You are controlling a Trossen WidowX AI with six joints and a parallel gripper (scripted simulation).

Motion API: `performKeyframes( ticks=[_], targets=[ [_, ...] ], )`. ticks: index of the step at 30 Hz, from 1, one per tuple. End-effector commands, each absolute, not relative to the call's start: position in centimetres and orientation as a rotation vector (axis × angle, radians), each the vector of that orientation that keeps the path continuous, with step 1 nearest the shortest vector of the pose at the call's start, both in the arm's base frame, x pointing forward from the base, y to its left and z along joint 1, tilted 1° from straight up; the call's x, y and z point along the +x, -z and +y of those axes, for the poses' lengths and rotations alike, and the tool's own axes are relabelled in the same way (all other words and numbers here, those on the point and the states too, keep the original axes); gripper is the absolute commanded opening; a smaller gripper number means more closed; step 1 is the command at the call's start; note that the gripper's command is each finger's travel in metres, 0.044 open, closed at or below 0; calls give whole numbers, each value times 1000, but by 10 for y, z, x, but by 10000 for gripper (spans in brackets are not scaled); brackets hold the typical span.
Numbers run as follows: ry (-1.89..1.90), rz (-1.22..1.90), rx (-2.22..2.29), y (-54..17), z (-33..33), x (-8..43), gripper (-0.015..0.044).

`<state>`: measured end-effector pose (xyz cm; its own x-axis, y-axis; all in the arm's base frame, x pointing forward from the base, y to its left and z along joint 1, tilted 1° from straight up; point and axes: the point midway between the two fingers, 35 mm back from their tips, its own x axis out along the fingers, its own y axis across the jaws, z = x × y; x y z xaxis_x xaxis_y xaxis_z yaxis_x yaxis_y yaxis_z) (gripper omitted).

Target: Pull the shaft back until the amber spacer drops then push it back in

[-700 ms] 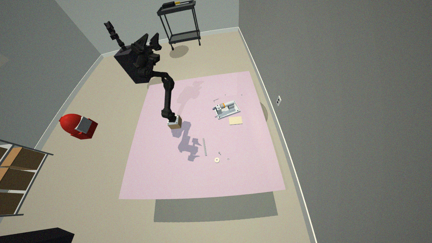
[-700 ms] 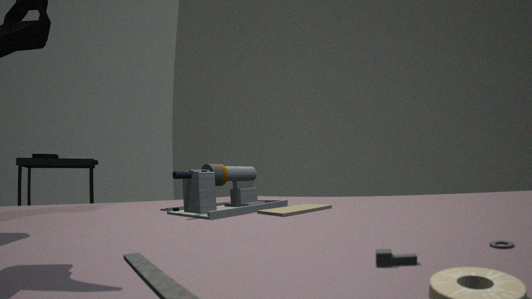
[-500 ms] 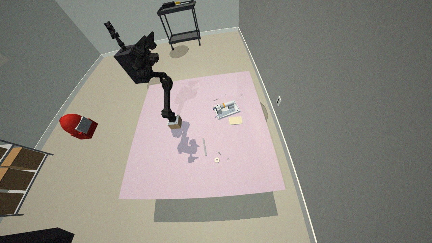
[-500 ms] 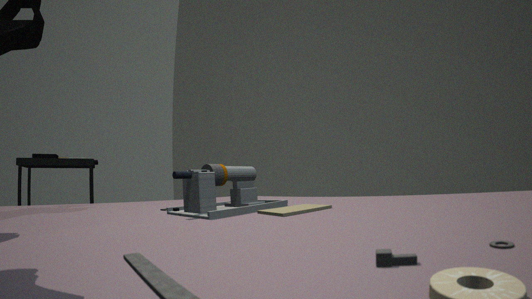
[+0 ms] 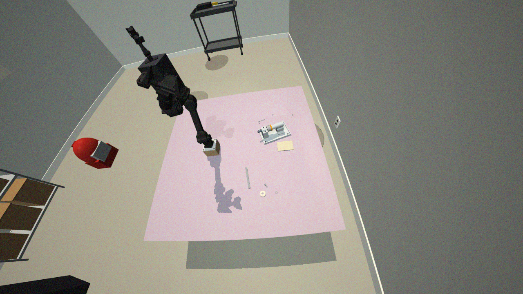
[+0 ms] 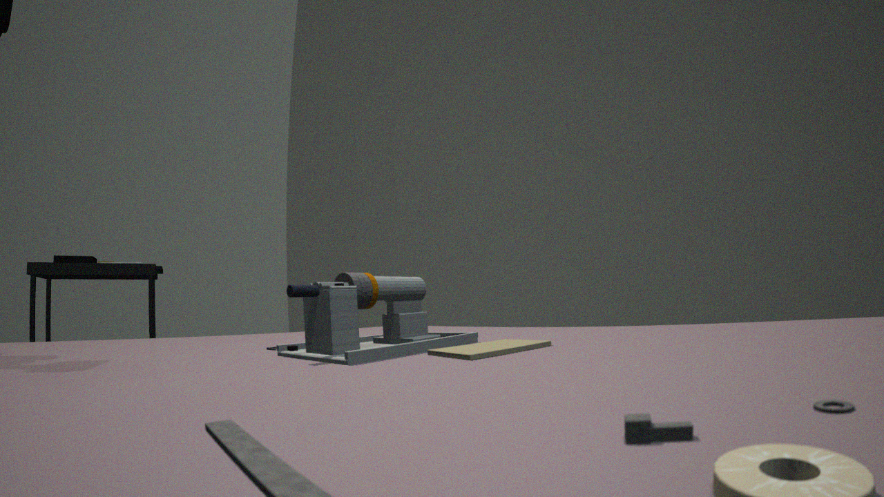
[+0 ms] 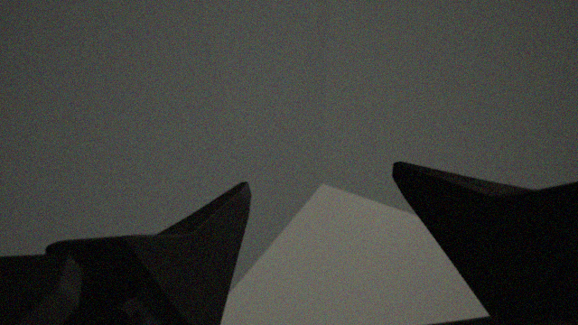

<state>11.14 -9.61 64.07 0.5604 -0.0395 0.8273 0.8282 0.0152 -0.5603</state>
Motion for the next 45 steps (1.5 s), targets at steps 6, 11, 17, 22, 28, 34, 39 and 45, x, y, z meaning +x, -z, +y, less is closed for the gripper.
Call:
performKeyframes(
  ticks=[6,11,17,22,28,34,39,45],
  targets=[
    [403,-777,-490,-581,-159,186,440],
    [239,-722,-58,-541,-172,233,440],
    [57,-570,551,-473,-169,299,440],
    [-29,-390,1034,-408,-147,348,440],
    [-29,-130,1572,-324,-101,390,440],
    [110,149,2044,-237,-42,408,440],
    [338,358,2359,-168,10,401,440],
    [747,531,2626,-89,68,369,440]
  ],
)
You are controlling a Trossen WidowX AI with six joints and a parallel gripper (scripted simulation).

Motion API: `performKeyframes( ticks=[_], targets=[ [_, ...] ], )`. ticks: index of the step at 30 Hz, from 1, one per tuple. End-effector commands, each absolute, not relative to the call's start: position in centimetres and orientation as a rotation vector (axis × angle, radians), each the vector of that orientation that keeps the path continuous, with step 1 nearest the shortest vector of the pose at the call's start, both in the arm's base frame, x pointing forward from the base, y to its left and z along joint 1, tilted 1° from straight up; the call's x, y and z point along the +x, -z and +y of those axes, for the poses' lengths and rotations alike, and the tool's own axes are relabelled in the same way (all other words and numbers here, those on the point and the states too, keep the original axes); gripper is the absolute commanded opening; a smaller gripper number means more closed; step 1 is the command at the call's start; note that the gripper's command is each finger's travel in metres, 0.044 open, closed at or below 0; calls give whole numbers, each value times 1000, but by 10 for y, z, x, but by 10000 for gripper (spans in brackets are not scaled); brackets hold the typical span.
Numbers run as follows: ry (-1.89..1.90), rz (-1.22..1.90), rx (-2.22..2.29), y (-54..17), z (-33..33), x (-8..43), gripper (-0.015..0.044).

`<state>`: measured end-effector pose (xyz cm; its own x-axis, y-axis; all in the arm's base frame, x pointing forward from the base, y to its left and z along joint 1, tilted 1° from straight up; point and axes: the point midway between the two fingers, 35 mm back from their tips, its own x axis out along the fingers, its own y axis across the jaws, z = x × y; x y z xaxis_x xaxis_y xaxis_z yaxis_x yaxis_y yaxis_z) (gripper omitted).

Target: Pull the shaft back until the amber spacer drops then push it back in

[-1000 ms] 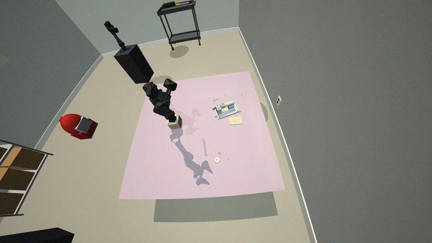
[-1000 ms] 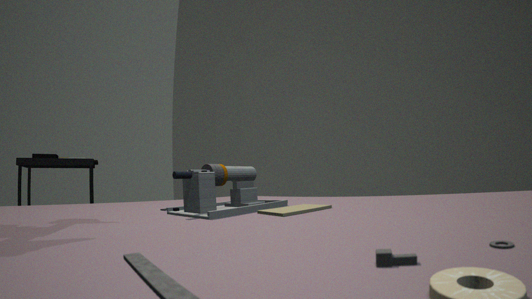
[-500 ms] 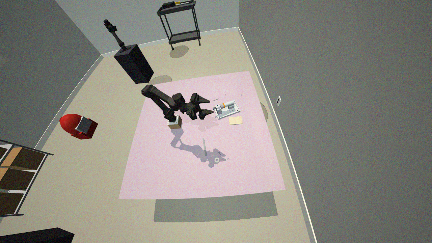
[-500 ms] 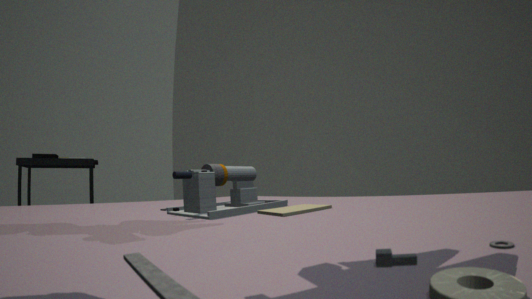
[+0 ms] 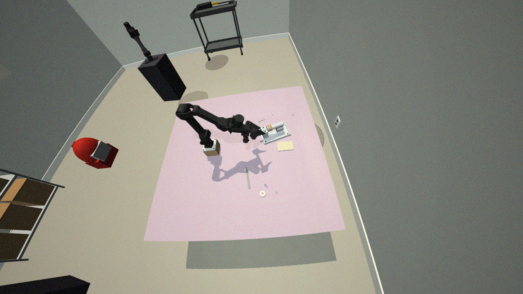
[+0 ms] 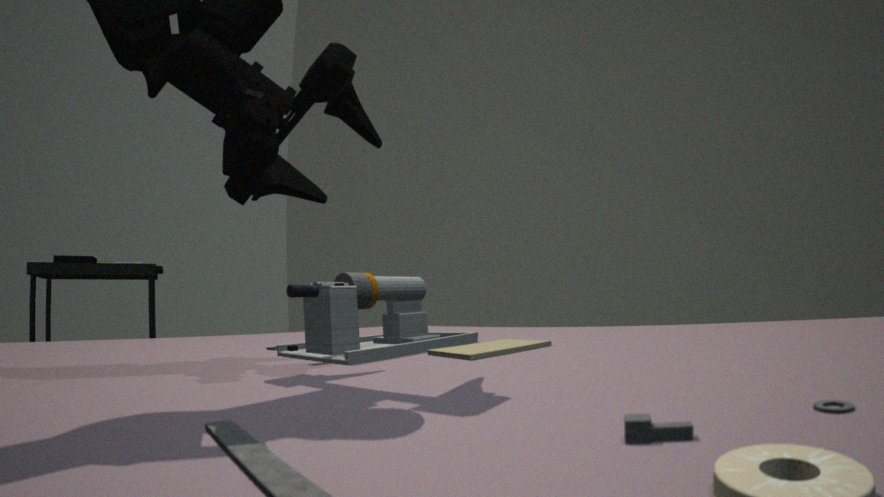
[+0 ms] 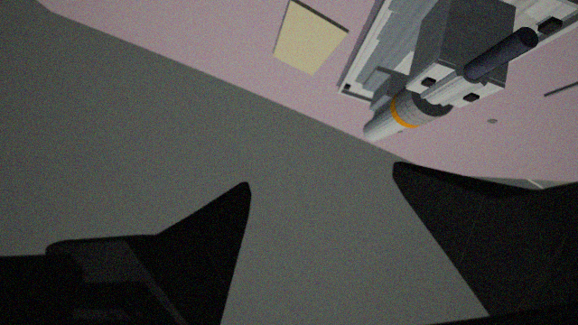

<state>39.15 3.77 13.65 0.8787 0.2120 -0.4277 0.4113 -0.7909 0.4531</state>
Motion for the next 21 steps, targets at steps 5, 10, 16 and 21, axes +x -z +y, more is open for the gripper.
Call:
performKeyframes(
  ticks=[5,10,16,21],
  targets=[
    [1056,566,2719,-46,99,339,440],
    [1072,567,2723,-44,104,338,440],
    [1072,567,2723,-44,106,339,440],
    [1072,567,2723,-44,106,339,440]
  ],
)
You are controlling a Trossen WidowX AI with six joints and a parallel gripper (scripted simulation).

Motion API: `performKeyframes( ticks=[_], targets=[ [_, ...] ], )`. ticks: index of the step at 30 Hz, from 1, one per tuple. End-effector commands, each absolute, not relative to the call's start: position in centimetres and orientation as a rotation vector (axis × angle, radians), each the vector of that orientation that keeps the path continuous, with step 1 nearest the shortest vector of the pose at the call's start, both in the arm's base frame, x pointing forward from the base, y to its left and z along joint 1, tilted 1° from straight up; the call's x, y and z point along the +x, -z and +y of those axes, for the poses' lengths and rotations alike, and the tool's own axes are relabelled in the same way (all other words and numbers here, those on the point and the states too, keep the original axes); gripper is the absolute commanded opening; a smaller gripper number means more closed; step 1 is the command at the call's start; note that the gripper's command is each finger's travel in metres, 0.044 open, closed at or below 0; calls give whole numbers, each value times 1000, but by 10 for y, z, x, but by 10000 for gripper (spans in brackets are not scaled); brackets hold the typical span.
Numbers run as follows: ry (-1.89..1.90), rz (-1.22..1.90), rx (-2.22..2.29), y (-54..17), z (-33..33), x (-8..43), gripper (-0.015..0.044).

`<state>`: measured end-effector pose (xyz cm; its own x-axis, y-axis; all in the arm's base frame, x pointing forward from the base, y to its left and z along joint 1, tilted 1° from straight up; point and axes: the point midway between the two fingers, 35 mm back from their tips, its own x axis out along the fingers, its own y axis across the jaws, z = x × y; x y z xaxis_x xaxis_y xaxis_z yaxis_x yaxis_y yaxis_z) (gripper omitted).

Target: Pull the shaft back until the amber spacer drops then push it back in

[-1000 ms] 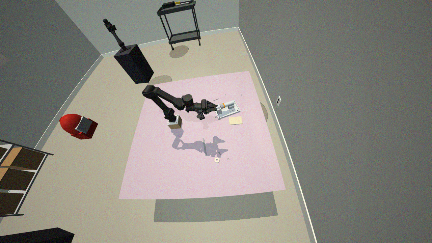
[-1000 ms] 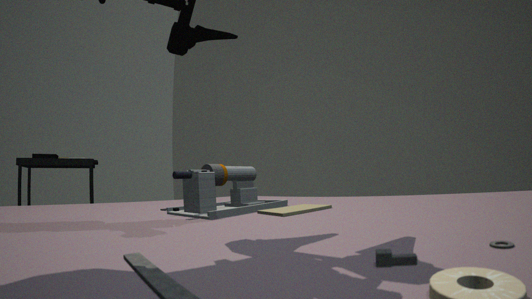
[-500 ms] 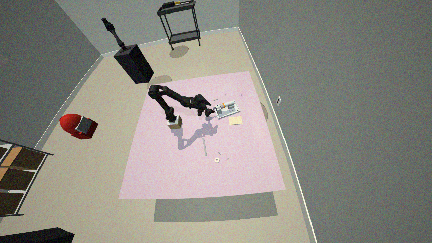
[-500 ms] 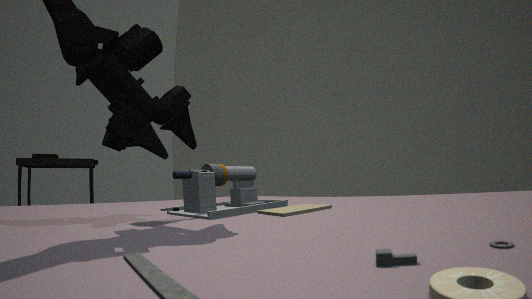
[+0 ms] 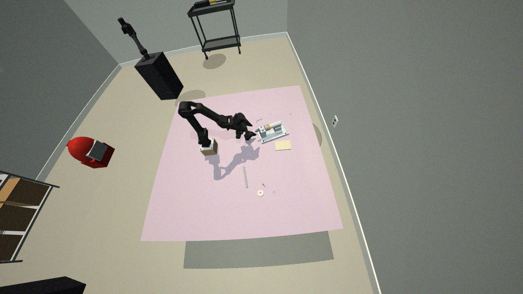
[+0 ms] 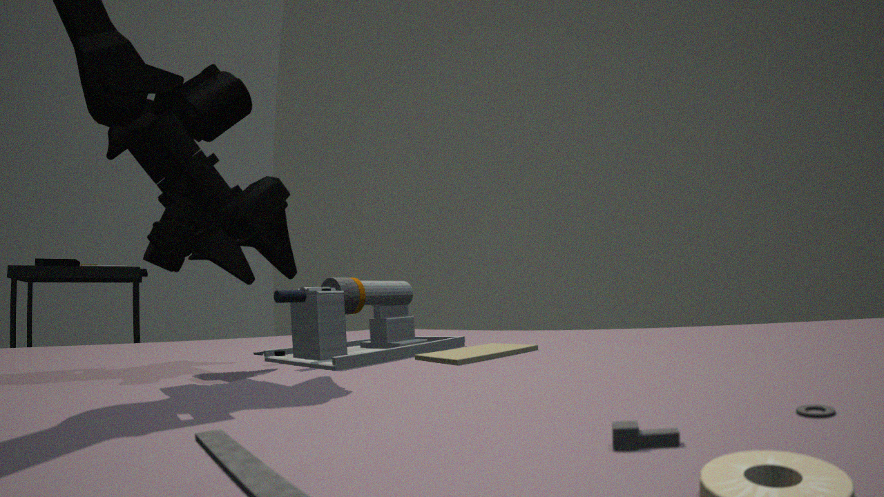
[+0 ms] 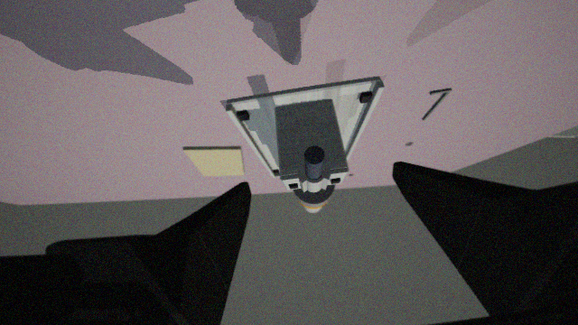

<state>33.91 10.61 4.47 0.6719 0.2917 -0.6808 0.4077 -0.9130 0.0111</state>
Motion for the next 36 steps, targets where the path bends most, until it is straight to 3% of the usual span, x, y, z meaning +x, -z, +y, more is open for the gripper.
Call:
performKeyframes(
  ticks=[1,23,36],
  targets=[
    [1072,567,2723,-44,106,339,440],
    [1067,573,2707,-44,106,340,440],
    [678,1007,1494,-48,126,374,440]
  ],
)
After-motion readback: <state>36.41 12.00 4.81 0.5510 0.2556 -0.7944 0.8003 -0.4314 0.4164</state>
